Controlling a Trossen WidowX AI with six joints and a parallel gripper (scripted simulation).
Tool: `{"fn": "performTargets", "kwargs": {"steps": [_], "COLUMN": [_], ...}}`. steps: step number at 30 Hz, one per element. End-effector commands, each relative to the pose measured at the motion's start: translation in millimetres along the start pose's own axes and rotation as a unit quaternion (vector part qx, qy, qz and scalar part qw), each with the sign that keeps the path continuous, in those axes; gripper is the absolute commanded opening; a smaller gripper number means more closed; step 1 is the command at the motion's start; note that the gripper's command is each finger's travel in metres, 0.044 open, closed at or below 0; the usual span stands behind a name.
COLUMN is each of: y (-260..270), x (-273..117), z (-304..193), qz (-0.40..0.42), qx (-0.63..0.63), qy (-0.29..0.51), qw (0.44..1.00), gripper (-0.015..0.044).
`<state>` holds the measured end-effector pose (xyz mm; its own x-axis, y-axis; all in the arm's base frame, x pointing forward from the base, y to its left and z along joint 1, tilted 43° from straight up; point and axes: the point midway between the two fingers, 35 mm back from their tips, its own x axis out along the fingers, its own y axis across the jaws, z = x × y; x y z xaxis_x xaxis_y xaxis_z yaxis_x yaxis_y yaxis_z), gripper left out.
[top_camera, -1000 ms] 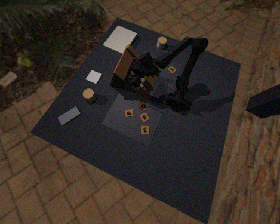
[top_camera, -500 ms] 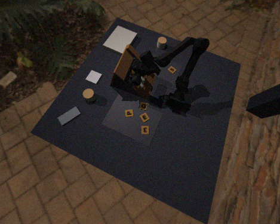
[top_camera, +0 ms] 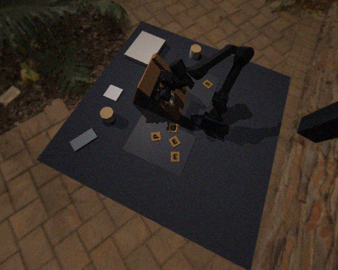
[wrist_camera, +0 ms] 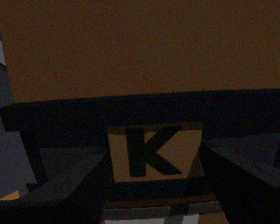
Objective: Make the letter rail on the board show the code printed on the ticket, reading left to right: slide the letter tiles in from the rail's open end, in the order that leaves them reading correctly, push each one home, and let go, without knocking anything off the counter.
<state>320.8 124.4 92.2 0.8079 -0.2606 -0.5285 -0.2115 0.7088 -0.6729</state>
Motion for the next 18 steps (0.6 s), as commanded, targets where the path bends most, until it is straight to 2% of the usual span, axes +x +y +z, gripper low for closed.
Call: {"fn": "performTargets", "kwargs": {"steps": [1,18], "y": [-3.4,-16.8], "x": [-0.2,-0.2], "z": [-0.2,0.0], "qz": [0.001,0.001], "qx": [-0.003,-0.004], "qy": [0.000,0.000], "qw": [1.000,1.000], "gripper": [0.0000,0.0000]}}
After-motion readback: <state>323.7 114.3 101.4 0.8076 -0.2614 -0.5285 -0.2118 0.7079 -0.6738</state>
